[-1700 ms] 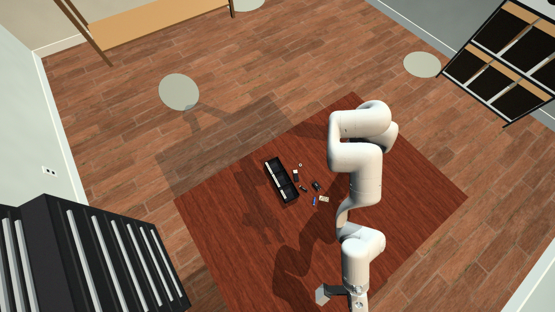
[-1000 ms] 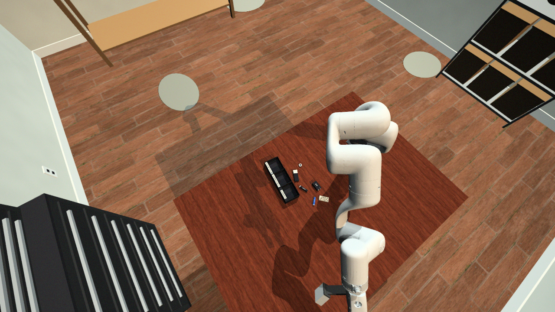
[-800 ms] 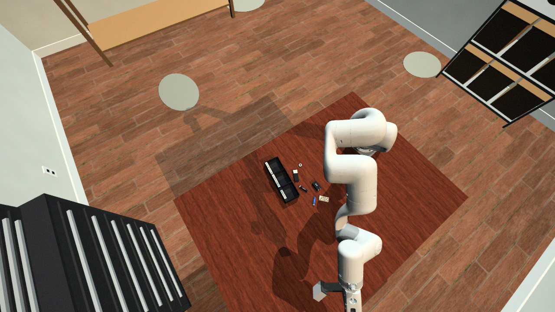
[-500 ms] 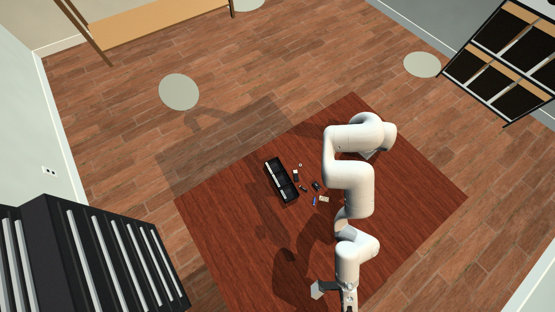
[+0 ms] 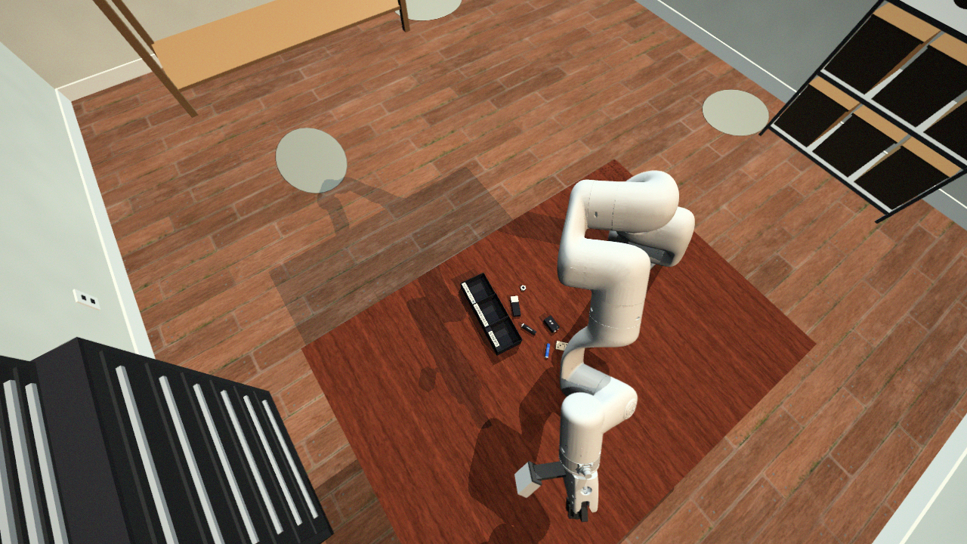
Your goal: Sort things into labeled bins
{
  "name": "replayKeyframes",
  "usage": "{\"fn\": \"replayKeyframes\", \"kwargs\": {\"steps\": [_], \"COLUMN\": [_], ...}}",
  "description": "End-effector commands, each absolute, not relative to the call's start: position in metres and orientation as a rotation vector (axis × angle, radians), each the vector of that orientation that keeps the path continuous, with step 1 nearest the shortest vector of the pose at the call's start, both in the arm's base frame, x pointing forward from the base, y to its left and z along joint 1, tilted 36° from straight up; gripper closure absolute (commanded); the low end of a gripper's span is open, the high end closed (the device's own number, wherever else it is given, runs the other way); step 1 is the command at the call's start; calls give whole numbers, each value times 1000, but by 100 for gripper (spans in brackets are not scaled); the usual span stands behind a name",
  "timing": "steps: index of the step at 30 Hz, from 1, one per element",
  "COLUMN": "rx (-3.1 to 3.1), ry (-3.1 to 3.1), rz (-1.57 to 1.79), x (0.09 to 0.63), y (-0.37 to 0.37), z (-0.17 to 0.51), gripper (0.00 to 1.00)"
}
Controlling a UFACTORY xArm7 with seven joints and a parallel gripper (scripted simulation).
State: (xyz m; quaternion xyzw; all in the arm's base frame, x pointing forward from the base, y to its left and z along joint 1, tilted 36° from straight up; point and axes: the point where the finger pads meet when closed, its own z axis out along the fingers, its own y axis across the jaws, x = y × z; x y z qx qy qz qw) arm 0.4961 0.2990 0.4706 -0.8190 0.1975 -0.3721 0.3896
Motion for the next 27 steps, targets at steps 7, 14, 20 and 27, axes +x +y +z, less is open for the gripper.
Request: {"fn": "replayKeyframes", "kwargs": {"steps": [7,14,20,27], "rx": [-2160,-2225,-2290,-2356], "ry": [468,445,423,404], "rz": [-1006,-1044,-1076,-1101], "x": [482,472,463,448], "y": [251,217,194,163], "z": [472,468,464,457], "gripper": [93,93,93,93]}}
